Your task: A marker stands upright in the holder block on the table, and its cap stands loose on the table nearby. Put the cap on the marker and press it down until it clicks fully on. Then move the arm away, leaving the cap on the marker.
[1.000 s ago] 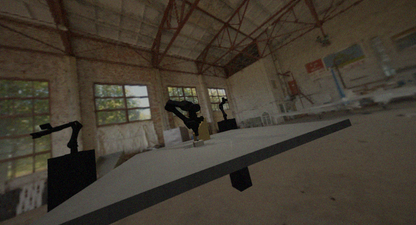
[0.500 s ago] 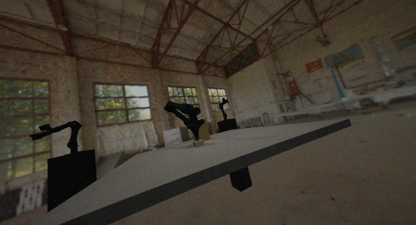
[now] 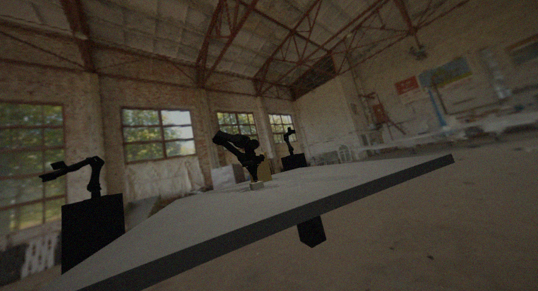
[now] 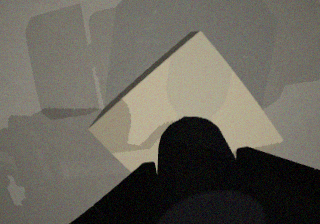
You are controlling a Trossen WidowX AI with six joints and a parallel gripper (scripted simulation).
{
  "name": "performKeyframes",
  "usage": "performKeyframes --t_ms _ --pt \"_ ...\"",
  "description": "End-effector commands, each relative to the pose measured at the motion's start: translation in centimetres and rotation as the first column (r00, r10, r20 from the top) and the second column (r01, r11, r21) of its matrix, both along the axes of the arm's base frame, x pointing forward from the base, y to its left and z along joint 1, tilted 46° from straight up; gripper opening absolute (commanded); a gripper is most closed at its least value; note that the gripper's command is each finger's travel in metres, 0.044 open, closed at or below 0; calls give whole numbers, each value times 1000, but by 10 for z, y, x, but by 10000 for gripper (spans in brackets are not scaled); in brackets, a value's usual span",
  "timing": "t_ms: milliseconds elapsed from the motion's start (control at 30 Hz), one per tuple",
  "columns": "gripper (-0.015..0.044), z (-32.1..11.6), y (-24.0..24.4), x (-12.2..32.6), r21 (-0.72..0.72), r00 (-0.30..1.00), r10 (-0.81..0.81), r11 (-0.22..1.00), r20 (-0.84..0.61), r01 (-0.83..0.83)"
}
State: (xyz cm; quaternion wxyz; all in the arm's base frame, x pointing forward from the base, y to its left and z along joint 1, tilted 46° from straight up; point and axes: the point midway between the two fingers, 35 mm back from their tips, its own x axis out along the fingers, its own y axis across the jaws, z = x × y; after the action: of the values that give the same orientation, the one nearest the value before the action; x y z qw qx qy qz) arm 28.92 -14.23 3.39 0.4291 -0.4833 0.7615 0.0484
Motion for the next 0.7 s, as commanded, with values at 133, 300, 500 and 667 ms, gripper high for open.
performKeyframes --t_ms 133,300,500,667 --pt "341 0 0 0 0 1000 0 1000 0 0" --pt "440 0 0 0 0 1000 0 1000 0 0" --pt "440 49 51 12 4 1000 0 1000 0 0" --pt "440 52 53 13 4 1000 0 1000 0 0"
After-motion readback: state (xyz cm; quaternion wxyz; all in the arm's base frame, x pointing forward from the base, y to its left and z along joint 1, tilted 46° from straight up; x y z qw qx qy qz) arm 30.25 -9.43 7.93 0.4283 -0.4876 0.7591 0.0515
